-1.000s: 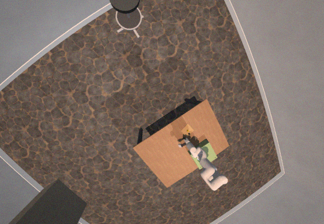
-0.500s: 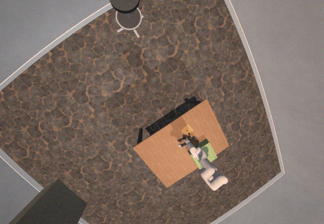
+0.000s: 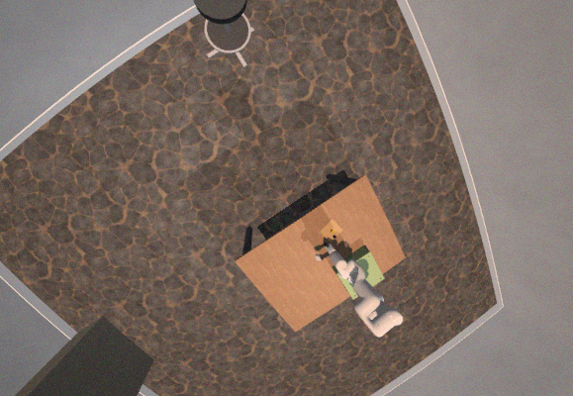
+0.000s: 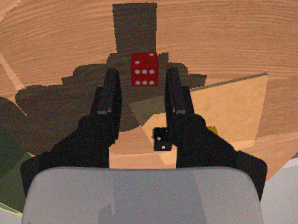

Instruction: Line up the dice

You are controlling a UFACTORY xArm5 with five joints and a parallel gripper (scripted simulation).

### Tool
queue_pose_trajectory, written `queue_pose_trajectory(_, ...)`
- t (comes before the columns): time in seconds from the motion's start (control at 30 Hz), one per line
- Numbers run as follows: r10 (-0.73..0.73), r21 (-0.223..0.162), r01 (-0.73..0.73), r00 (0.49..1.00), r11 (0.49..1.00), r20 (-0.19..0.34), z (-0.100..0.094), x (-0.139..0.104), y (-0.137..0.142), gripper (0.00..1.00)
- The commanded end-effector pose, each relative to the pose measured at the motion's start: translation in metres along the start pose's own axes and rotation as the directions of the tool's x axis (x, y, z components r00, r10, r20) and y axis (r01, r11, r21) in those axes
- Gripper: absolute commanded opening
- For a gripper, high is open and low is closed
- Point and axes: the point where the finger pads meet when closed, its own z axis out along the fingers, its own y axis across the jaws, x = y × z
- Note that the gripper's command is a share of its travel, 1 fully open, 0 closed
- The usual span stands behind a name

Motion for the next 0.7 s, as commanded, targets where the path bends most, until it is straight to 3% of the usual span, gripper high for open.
queue_pose_trajectory(0.0,0.0,-0.003,0.0,1.0,1.0,-0.001,-0.0007,0.0003,0.0011,0.36)
queue_pose_trajectory(0.67,0.0,-0.003,0.0,1.0,1.0,-0.001,0.007,0.0001,0.001,0.36)
